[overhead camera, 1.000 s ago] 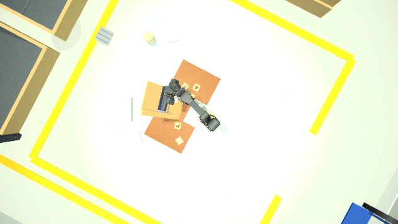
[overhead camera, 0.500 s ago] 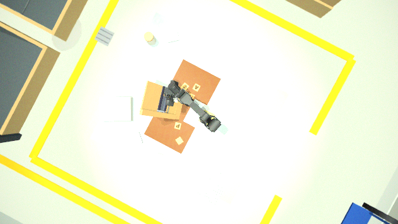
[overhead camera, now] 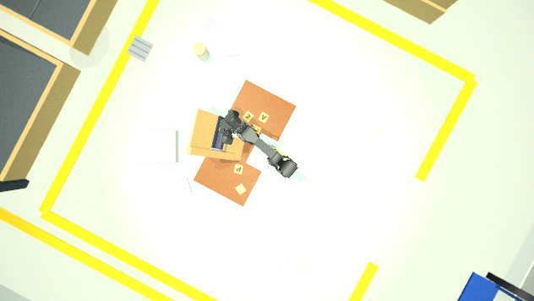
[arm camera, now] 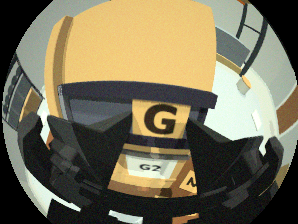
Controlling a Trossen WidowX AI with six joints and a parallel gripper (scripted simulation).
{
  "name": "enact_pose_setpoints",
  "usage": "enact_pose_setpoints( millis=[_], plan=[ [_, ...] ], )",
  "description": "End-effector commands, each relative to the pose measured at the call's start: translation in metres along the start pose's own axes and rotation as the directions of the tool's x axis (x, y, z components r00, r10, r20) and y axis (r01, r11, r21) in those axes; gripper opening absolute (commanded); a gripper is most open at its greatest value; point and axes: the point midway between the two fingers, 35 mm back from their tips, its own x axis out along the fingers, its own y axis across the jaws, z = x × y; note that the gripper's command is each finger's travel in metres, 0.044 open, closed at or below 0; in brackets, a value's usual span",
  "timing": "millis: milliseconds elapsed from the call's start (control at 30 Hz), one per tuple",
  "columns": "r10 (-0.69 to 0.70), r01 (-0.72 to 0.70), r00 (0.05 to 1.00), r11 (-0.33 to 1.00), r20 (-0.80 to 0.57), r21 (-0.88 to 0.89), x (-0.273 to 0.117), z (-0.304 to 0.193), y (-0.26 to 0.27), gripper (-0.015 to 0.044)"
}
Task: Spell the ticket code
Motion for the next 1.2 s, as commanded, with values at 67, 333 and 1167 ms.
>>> enact_pose_setpoints(
  millis=[67,333,1167],
  plan=[
    [-0.005,0.005,1.0,1.0,0.006,0.002,-0.001,0.001,0.003,0.0],
    [-0.005,0.005,1.0,1.0,0.006,0.002,-0.001,0.001,0.008,0.0],
    [-0.004,0.004,1.0,1.0,0.006,0.003,0.0,0.001,0.024,0.0]
  ],
)
